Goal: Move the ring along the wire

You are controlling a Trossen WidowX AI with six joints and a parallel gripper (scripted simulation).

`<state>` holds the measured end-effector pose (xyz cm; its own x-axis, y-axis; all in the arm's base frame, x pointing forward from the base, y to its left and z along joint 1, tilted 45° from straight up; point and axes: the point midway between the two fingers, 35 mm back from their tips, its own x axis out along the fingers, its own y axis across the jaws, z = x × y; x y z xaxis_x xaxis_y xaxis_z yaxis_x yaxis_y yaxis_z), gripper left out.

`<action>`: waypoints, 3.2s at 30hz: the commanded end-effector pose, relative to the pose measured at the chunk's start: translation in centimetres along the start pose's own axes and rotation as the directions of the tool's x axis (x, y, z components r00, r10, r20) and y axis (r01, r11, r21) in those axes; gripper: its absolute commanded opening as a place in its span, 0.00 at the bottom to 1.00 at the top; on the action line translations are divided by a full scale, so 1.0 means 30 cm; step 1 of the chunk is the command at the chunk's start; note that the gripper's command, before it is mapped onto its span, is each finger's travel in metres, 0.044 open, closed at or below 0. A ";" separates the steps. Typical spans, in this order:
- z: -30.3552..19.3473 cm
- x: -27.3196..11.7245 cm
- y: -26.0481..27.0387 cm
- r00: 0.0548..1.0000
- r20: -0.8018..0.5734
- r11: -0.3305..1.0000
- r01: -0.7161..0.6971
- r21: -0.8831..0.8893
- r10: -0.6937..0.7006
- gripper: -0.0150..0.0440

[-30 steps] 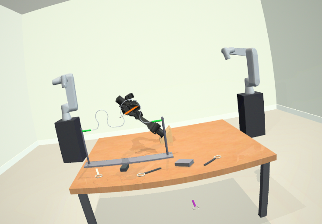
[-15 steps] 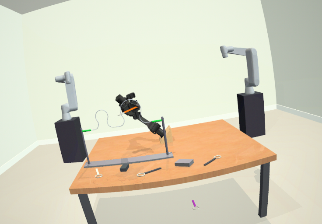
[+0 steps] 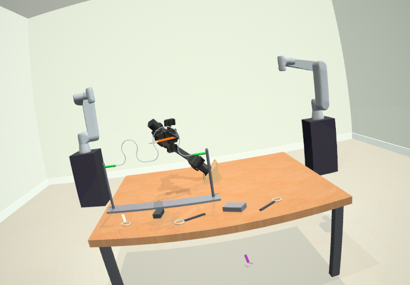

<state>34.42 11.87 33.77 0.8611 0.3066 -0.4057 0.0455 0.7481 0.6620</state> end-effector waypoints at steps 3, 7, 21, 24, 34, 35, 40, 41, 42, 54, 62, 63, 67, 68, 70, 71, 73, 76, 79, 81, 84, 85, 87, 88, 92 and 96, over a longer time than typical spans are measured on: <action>0.005 0.002 -0.010 0.999 0.013 0.996 0.041 -0.075 -0.040 0.00; 0.006 0.003 -0.018 0.998 0.022 0.990 0.069 -0.124 -0.067 0.00; 0.011 0.004 -0.048 0.986 0.061 0.943 0.165 -0.289 -0.154 0.00; 0.013 0.004 -0.054 0.982 0.072 0.928 0.186 -0.322 -0.172 0.00; 0.021 0.002 -0.074 0.968 0.111 0.867 0.253 -0.430 -0.227 0.00; 0.022 0.002 -0.076 0.966 0.116 0.860 0.259 -0.440 -0.232 0.00; 0.026 0.001 -0.085 0.957 0.138 0.822 0.291 -0.490 -0.257 0.00; 0.028 0.000 -0.087 0.955 0.143 0.814 0.297 -0.499 -0.261 0.00; 0.029 0.000 -0.089 0.953 0.147 0.805 0.304 -0.509 -0.266 0.00; 0.043 -0.005 -0.110 0.926 0.208 0.695 0.375 -0.614 -0.316 0.00; 0.054 -0.010 -0.122 0.905 0.252 0.610 0.418 -0.674 -0.343 0.00; 0.056 -0.011 -0.123 0.902 0.257 0.598 0.423 -0.680 -0.346 0.00; 0.062 -0.013 -0.129 0.891 0.280 0.553 0.443 -0.706 -0.356 0.00; 0.063 -0.014 -0.130 0.888 0.286 0.541 0.448 -0.712 -0.359 0.00; 0.067 -0.015 -0.133 0.883 0.298 0.517 0.457 -0.724 -0.364 0.00; 0.068 -0.016 -0.134 0.880 0.303 0.505 0.462 -0.729 -0.366 0.00; 0.071 -0.017 -0.136 0.874 0.315 0.480 0.470 -0.740 -0.370 0.00; 0.076 -0.020 -0.139 0.865 0.333 0.443 0.483 -0.755 -0.375 0.00; 0.082 -0.022 -0.143 0.856 0.351 0.405 0.495 -0.769 -0.380 0.00; 0.085 -0.024 -0.145 0.850 0.363 0.379 0.503 -0.777 -0.383 0.00; 0.090 -0.026 -0.147 0.840 0.381 0.340 0.514 -0.788 -0.386 0.00; 0.092 -0.027 -0.148 0.837 0.387 0.327 0.517 -0.791 -0.387 0.00; 0.096 -0.029 -0.150 0.831 0.400 0.300 0.524 -0.797 -0.388 0.00; 0.097 -0.030 -0.151 0.827 0.406 0.287 0.527 -0.800 -0.389 0.00; 0.105 -0.033 -0.153 0.814 0.430 0.233 0.539 -0.810 -0.390 0.00; 0.112 -0.037 -0.156 0.801 0.454 0.178 0.549 -0.816 -0.390 0.00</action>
<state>35.02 6.29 33.36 0.9038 -0.2960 -0.3090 0.0656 0.8094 -0.5836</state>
